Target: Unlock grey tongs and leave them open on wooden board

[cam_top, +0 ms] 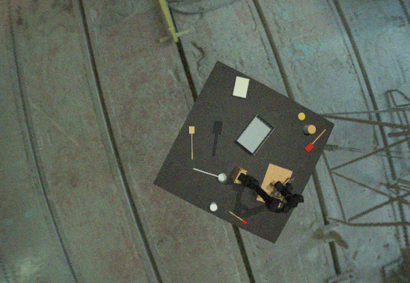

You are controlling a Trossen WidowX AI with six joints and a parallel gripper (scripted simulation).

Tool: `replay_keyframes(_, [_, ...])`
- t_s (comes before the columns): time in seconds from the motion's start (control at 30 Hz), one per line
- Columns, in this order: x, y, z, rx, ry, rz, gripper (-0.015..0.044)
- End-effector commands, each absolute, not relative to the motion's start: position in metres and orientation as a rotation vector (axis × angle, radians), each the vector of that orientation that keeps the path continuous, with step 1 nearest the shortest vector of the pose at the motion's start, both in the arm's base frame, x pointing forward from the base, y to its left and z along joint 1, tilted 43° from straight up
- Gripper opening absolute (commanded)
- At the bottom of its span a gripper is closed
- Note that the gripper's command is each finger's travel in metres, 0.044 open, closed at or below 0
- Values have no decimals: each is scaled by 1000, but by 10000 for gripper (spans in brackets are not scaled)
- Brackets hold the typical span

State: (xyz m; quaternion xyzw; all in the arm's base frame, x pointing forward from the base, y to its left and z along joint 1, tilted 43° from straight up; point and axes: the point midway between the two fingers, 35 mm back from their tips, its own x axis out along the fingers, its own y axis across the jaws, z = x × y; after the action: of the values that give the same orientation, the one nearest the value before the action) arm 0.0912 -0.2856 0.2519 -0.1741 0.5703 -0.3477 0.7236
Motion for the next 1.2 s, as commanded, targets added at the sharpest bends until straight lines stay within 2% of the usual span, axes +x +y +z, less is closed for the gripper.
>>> replay_keyframes(0.0, [91, -287, 247, -382, 1262, -760, -150])
replay_keyframes(0.03, [91, -287, 247, -382, 1262, -760, -150])
replay_keyframes(0.77, [91, -286, 251, -383, 1260, -767, 427])
replay_keyframes(0.97, [95, -286, 254, -380, 1260, -766, 440])
replay_keyframes(1.17, [131, -280, 291, -356, 1261, -753, 440])
